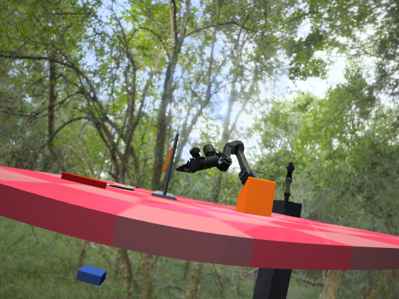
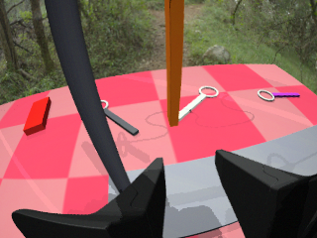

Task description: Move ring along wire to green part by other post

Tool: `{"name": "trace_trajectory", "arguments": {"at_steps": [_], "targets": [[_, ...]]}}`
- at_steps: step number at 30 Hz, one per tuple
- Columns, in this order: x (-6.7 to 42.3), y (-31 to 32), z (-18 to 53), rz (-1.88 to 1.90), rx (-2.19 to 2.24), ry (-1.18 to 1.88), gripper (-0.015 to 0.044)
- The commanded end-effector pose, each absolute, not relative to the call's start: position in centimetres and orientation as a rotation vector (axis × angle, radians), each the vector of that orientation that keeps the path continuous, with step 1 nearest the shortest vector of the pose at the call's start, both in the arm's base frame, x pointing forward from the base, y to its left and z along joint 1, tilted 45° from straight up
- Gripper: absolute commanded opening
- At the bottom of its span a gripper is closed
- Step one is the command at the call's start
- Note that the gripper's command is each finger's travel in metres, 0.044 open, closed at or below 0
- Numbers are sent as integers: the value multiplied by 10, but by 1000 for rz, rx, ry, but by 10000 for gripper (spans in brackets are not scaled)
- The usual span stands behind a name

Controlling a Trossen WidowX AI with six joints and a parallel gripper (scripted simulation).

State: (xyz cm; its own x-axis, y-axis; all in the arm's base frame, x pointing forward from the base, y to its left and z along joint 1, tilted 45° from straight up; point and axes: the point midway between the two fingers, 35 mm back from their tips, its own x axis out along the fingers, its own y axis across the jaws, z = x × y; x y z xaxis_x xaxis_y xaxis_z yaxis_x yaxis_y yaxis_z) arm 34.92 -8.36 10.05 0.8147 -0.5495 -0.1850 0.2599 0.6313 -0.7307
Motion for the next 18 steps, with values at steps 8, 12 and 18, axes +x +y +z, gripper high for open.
{"name": "trace_trajectory", "arguments": {"at_steps": [8, 12, 18], "targets": [[321, -64, 108, -478, -753, 410, 160], [317, -62, 108, -478, -754, 410, 160], [317, -62, 108, -478, -754, 410, 160]]}}
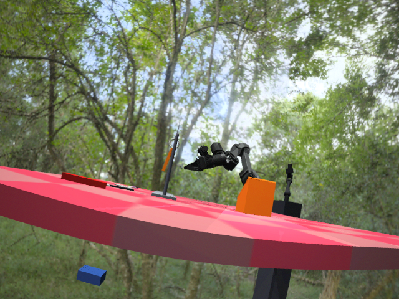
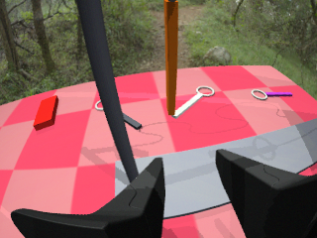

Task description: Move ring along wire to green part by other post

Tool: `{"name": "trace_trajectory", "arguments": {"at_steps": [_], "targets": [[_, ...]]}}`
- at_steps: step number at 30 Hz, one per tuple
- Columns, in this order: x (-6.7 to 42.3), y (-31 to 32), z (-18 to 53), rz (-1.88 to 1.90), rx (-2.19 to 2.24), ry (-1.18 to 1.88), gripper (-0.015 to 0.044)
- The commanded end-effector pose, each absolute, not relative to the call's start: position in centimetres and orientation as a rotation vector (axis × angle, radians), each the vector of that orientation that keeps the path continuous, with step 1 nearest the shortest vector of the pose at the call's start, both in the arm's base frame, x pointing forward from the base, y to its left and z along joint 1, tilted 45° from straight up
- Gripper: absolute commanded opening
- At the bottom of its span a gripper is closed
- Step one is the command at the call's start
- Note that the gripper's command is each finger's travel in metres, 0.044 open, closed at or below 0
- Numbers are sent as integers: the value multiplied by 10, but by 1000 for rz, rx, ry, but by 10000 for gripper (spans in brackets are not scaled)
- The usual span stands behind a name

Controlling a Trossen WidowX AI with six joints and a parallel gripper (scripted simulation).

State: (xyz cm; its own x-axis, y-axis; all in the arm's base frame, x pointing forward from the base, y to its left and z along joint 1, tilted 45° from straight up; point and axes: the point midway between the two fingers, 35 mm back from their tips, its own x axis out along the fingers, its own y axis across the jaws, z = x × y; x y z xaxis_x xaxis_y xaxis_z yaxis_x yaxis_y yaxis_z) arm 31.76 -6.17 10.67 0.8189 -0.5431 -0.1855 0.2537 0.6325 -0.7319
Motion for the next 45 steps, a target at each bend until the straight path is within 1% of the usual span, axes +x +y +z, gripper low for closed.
{"name": "trace_trajectory", "arguments": {"at_steps": [1, 23, 25, 30, 33, 34, 45], "targets": [[317, -62, 108, -478, -754, 410, 160], [317, -62, 108, -478, -754, 410, 160], [313, -58, 110, -472, -756, 410, 213], [281, -37, 117, -472, -756, 411, 344], [276, -35, 117, -472, -757, 411, 423], [276, -35, 117, -472, -757, 411, 440], [276, -35, 117, -472, -757, 411, 440]]}}
